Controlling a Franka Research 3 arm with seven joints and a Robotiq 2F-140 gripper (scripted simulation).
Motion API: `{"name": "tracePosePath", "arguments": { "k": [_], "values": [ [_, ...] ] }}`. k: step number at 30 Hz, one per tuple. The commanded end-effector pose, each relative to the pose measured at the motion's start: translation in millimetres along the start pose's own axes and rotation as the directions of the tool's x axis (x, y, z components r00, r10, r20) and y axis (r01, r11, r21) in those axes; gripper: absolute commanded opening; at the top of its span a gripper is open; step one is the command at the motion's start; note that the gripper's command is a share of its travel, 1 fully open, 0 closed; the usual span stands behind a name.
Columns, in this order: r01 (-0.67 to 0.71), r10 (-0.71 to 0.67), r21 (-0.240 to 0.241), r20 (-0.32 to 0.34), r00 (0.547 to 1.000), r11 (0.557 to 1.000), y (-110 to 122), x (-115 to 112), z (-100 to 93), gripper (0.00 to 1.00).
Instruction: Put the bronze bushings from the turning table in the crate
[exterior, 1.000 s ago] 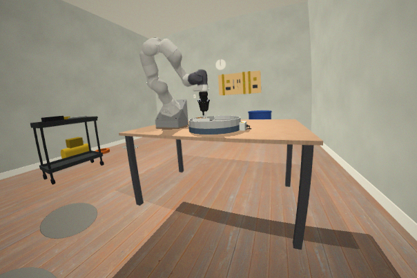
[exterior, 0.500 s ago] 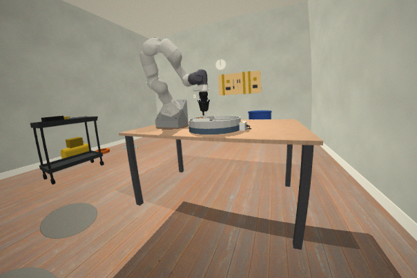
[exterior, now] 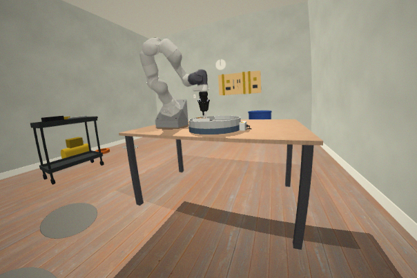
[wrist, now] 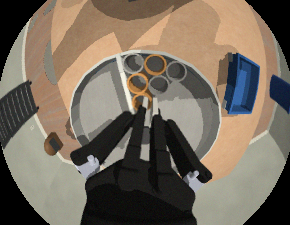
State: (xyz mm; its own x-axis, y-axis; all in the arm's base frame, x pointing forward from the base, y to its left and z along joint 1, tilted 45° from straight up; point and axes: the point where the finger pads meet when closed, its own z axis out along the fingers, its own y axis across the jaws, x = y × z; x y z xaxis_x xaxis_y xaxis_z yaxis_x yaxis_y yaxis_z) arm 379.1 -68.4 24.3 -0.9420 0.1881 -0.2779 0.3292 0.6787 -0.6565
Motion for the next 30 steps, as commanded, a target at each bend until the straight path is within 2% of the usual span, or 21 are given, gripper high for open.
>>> {"name": "tracePosePath", "arguments": {
  "k": [1,12,19,30],
  "values": [
    [-0.003,0.003,0.001,-0.001,1.0,1.0,0,1,0.8,0.0],
    [-0.003,0.003,0.001,-0.001,1.0,1.0,0,1,0.5,0.0],
    [-0.003,0.003,0.001,-0.001,1.0,1.0,0,1,-7.7,0.0],
    [-0.003,0.003,0.001,-0.001,1.0,1.0,0,1,-55.2,0.0]
  ]
}}
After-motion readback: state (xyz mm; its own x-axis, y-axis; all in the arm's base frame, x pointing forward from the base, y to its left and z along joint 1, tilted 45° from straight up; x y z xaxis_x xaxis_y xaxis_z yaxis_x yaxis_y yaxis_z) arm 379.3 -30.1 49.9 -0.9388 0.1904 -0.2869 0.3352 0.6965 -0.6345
